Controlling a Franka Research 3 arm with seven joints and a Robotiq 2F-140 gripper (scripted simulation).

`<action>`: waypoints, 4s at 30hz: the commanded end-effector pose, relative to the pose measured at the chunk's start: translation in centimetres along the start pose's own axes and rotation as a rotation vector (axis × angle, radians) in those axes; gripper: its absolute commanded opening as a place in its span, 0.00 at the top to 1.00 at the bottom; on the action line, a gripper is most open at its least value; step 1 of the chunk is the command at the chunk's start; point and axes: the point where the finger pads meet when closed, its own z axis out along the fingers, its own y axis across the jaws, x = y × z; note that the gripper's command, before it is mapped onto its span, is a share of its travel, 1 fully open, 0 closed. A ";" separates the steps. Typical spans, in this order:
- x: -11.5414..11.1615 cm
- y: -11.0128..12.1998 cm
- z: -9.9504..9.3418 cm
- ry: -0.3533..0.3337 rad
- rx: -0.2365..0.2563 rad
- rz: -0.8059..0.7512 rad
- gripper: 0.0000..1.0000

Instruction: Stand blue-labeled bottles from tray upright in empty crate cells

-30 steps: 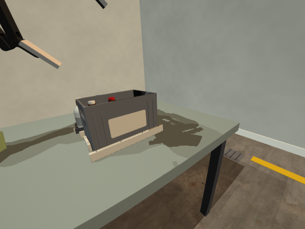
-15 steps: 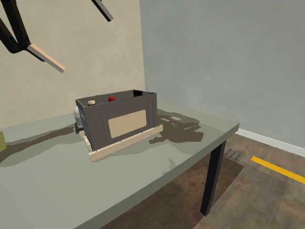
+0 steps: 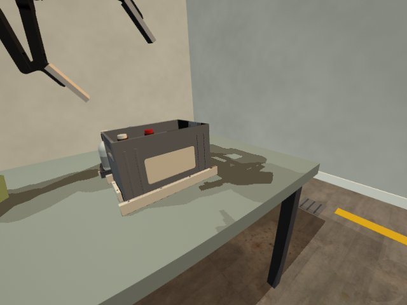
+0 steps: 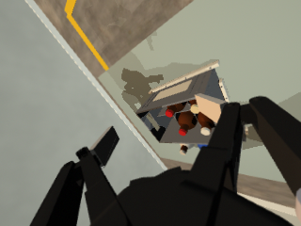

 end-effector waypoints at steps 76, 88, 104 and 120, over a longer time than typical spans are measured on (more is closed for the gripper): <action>-9.6 -2.6 12.8 -0.071 -0.722 -0.914 0.00; -9.6 -2.6 12.8 -0.070 -0.724 -0.917 0.00; -9.6 -2.6 12.8 -0.070 -0.724 -0.917 1.00; -9.6 -2.6 12.8 -0.070 -0.724 -0.917 1.00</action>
